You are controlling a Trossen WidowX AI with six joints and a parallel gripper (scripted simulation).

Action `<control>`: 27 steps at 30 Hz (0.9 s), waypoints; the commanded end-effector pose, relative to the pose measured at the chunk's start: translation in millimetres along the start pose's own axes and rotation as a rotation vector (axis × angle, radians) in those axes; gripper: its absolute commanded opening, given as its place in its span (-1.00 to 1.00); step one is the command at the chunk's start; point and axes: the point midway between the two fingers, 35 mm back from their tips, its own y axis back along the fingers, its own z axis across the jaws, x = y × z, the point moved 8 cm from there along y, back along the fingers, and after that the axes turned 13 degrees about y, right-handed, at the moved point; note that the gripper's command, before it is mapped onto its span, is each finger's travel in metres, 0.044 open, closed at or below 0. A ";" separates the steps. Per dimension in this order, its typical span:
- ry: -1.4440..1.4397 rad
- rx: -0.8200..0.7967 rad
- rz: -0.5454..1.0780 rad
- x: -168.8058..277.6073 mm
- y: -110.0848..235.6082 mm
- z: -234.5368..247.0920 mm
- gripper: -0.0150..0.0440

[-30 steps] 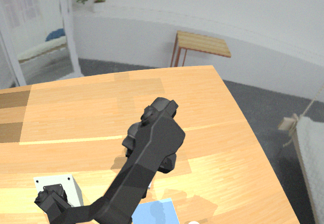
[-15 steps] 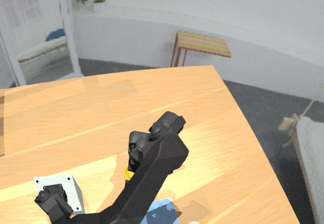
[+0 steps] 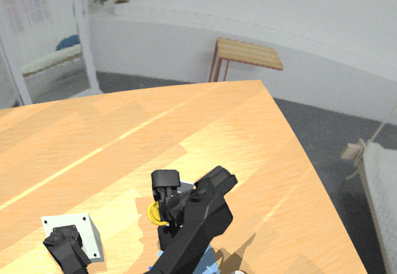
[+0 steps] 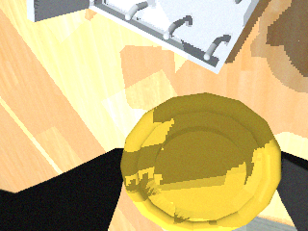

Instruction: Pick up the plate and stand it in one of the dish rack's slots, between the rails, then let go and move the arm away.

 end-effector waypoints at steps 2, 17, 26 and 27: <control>0.087 -0.090 0.000 -0.6 -11.1 -7.9 -0.49; 0.357 -0.337 -0.095 -3.2 -40.7 -29.6 -0.49; 0.515 -0.455 -0.219 -2.9 -56.3 -42.5 -0.49; 0.532 -0.465 -0.235 -2.7 -57.9 -43.9 -0.49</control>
